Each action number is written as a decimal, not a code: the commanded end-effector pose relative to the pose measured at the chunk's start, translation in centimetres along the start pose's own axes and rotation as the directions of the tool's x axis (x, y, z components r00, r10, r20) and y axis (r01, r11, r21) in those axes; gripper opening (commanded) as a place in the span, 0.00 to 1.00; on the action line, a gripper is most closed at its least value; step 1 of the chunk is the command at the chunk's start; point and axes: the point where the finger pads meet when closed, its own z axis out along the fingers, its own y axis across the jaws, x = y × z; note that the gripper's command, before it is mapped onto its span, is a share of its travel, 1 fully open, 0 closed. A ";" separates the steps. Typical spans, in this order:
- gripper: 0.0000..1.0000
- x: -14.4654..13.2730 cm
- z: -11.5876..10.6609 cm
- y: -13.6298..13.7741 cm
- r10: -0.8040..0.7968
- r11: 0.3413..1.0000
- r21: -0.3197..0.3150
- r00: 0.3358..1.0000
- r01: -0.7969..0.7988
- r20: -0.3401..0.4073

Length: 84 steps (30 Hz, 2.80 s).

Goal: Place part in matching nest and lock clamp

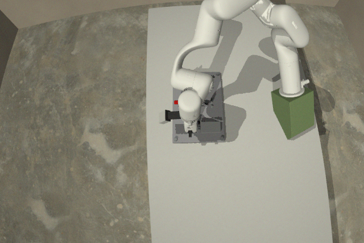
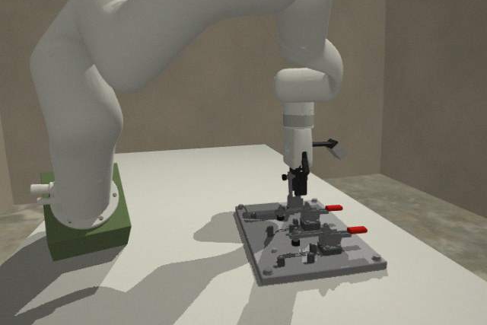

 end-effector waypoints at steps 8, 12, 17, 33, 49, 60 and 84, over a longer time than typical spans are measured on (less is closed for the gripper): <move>0.00 0.1 -0.1 0.0 0.001 1.000 0.002 1.000 -0.001 -0.003; 0.00 0.1 -0.1 0.0 0.001 1.000 0.002 1.000 -0.001 -0.003; 0.00 0.1 -0.1 0.0 0.001 1.000 0.002 1.000 -0.001 -0.003; 0.00 0.1 -0.1 0.0 0.001 1.000 0.002 1.000 -0.001 -0.003; 0.00 0.3 -0.1 0.0 0.001 1.000 0.002 1.000 -0.001 -0.003; 0.00 0.7 -0.2 0.0 0.001 1.000 0.002 1.000 -0.001 -0.003; 0.00 2.6 0.3 0.0 0.001 1.000 0.002 1.000 -0.001 -0.003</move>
